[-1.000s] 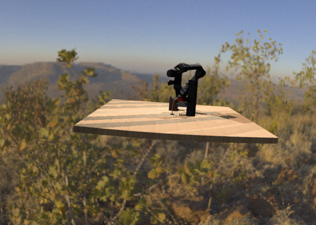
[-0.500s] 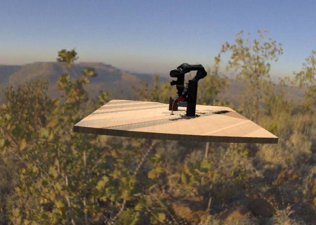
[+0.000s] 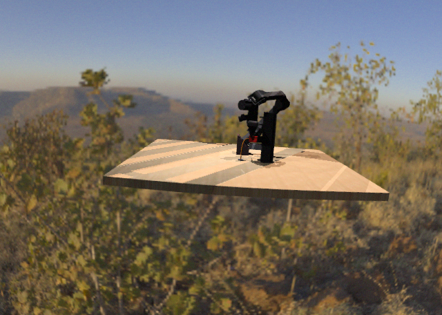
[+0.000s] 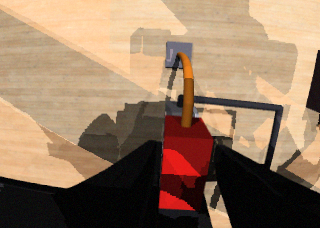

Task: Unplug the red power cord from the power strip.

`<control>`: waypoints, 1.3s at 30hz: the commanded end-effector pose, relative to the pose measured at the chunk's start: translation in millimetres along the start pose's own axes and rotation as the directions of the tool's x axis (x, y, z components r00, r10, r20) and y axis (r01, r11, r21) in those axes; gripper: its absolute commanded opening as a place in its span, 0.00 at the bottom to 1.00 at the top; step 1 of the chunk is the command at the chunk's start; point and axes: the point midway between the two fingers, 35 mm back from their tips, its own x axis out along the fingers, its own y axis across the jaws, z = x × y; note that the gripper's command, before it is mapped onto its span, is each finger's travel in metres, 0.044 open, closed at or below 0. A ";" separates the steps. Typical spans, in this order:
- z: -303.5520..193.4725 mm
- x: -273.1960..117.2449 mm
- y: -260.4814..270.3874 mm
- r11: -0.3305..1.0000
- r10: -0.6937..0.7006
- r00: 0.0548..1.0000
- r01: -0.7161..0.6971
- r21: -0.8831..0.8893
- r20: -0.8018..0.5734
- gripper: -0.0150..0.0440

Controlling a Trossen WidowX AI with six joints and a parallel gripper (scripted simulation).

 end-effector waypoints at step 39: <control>34.6 -0.7 1.9 1.000 0.000 1.000 0.000 0.001 0.002 0.25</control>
